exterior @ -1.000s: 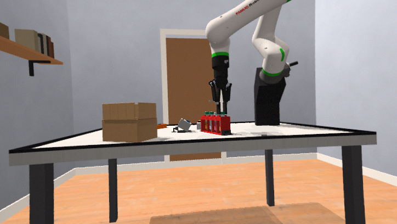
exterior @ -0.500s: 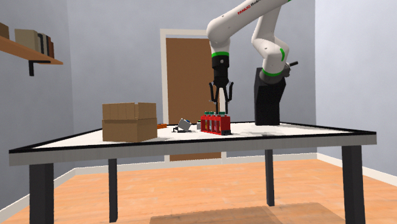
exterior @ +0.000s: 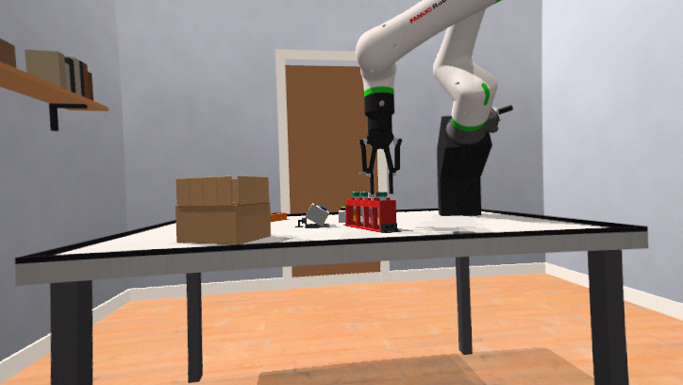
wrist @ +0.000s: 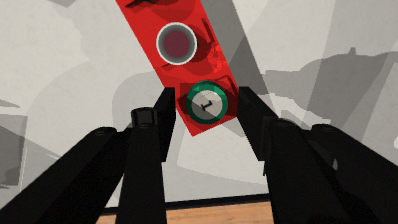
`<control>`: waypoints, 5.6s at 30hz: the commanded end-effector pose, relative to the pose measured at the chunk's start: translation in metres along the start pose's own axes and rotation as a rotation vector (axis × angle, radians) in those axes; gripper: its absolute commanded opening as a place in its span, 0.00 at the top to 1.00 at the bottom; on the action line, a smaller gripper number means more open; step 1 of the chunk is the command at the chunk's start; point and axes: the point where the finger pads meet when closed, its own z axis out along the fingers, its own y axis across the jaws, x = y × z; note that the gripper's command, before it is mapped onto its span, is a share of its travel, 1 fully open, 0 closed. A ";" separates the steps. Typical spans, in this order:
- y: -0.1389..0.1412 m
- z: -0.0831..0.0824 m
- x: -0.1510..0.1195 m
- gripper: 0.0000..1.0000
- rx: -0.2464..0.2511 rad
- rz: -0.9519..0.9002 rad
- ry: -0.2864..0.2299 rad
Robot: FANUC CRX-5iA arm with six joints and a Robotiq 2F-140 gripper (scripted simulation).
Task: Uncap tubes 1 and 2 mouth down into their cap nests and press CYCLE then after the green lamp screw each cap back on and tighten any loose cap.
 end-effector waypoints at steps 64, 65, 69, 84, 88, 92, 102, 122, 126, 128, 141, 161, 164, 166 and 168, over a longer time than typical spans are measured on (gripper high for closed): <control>-0.052 -0.041 0.253 0.64 0.000 -1.470 0.001; -0.053 -0.041 0.260 0.64 0.000 -1.470 0.001; -0.060 -0.041 0.291 0.64 0.000 -1.470 0.001; -0.071 -0.041 0.348 0.64 0.000 -1.470 0.001; -0.071 -0.026 0.348 0.64 0.000 -1.470 0.001; -0.071 -0.016 0.348 0.64 0.000 -1.470 0.001; -0.071 0.034 0.348 0.64 0.000 -1.470 0.001; -0.072 0.090 0.348 0.64 0.000 -1.470 0.001; -0.072 0.091 0.348 0.64 0.000 -1.470 0.001; -0.072 0.092 0.348 0.64 0.000 -1.470 0.001; -0.072 0.098 0.348 0.64 0.000 -1.470 0.001; -0.072 0.099 0.348 0.70 0.000 -1.470 0.001; -0.072 0.084 0.348 0.70 0.000 -1.470 0.001; -0.072 0.074 0.348 0.70 0.000 -1.470 0.001; -0.072 0.064 0.348 0.70 0.000 -1.470 0.001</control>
